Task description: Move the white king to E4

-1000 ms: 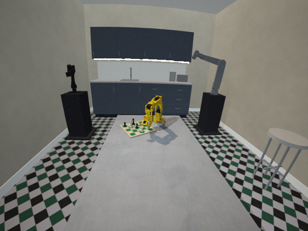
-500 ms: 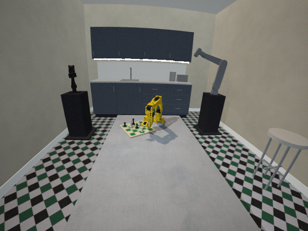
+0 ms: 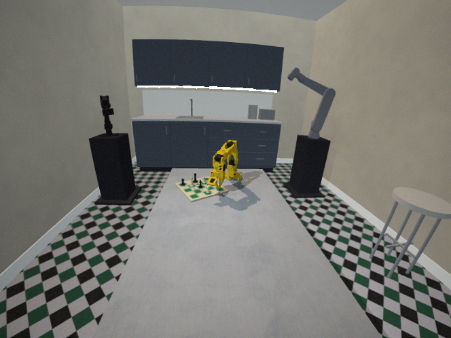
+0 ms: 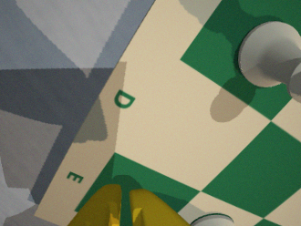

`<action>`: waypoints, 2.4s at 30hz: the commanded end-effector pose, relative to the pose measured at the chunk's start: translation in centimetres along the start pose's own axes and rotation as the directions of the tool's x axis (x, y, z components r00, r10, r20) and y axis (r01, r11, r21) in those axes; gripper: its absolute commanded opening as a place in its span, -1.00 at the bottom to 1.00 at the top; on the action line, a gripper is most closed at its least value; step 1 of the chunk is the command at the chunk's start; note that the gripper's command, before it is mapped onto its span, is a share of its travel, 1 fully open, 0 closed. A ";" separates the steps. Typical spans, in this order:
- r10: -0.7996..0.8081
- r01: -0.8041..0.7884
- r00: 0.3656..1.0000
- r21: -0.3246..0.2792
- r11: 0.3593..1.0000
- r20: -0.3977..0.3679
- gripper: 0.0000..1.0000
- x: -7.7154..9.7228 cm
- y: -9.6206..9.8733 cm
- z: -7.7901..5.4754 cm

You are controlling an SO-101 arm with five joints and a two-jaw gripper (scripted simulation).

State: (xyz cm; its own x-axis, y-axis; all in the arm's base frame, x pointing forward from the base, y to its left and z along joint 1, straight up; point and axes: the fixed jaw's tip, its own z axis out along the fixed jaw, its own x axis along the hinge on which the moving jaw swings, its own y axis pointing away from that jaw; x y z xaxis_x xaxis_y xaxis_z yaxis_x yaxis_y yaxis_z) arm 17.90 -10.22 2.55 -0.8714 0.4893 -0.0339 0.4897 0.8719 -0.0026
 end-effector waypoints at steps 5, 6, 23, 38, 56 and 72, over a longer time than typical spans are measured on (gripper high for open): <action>-0.002 0.002 1.000 -0.002 1.000 -0.009 -1.00 0.3 0.2 0.2; -0.002 0.002 1.000 -0.002 1.000 -0.009 -1.00 0.3 0.2 0.2; -0.002 0.002 1.000 -0.002 1.000 -0.009 -1.00 0.3 0.2 -0.7; -0.002 0.002 1.000 -0.002 1.000 -0.008 -1.00 0.2 0.2 -5.7; 0.113 -0.115 0.987 0.006 0.993 0.118 -0.95 -1.1 -2.2 -6.7; 0.494 -0.577 0.712 0.014 0.817 0.500 -0.76 -2.6 -15.0 -8.2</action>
State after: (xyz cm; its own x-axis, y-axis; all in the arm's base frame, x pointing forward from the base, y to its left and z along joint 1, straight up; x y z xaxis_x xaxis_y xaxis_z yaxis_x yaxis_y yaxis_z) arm 13.09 -23.53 10.93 -0.4061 0.7640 -0.5014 0.8842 0.4670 -0.0045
